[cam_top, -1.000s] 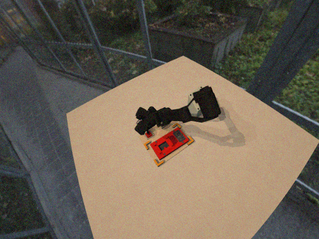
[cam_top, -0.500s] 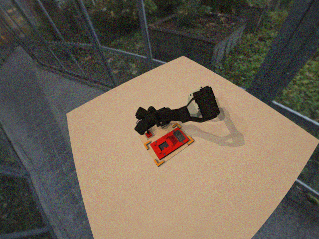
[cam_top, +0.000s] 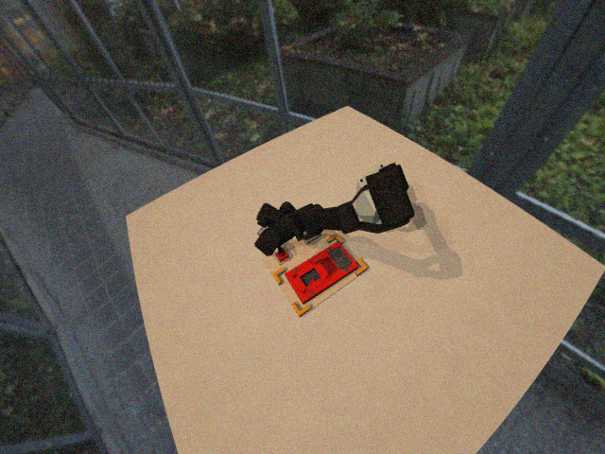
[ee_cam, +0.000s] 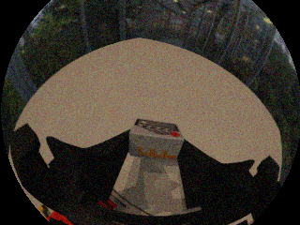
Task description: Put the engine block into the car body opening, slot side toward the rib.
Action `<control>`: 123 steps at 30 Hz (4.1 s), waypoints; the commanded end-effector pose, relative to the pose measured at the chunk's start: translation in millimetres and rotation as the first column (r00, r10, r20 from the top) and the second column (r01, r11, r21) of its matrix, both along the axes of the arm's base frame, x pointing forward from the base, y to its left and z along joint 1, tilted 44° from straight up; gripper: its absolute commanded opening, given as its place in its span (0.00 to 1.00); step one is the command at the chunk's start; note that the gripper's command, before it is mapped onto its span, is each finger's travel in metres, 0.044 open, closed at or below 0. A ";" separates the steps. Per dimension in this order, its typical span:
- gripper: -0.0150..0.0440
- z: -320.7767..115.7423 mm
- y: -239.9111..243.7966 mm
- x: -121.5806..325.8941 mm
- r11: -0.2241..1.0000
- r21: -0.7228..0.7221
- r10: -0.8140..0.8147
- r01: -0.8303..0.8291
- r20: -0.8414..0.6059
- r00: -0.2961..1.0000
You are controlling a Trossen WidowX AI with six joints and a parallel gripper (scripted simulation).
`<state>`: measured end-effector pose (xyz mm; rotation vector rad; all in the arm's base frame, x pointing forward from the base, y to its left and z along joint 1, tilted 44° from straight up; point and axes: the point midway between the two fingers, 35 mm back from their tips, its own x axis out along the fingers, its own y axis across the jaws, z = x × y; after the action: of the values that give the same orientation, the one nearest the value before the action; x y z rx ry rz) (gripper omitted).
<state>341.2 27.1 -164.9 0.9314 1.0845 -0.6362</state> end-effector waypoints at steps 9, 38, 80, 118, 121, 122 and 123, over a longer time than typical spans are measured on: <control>1.00 0.1 0.7 -0.1 1.000 0.000 0.003 -0.003 0.000 1.000; 1.00 42.3 -4.6 -6.0 1.000 0.001 0.020 -0.020 0.005 1.000; 1.00 31.8 -32.3 7.7 0.679 0.233 -0.467 0.696 -0.595 0.654; 1.00 34.5 -41.1 16.2 0.172 -0.031 -0.441 0.985 -0.896 0.049; 1.00 27.7 -33.6 13.0 0.172 -0.031 -0.441 0.985 -0.896 0.049; 1.00 25.4 -31.0 11.8 0.172 -0.031 -0.440 0.985 -0.896 0.049; 1.00 24.6 -30.1 11.4 0.172 -0.031 -0.440 0.985 -0.896 0.049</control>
<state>356.7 -9.4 -135.6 2.1130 1.5109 -1.8892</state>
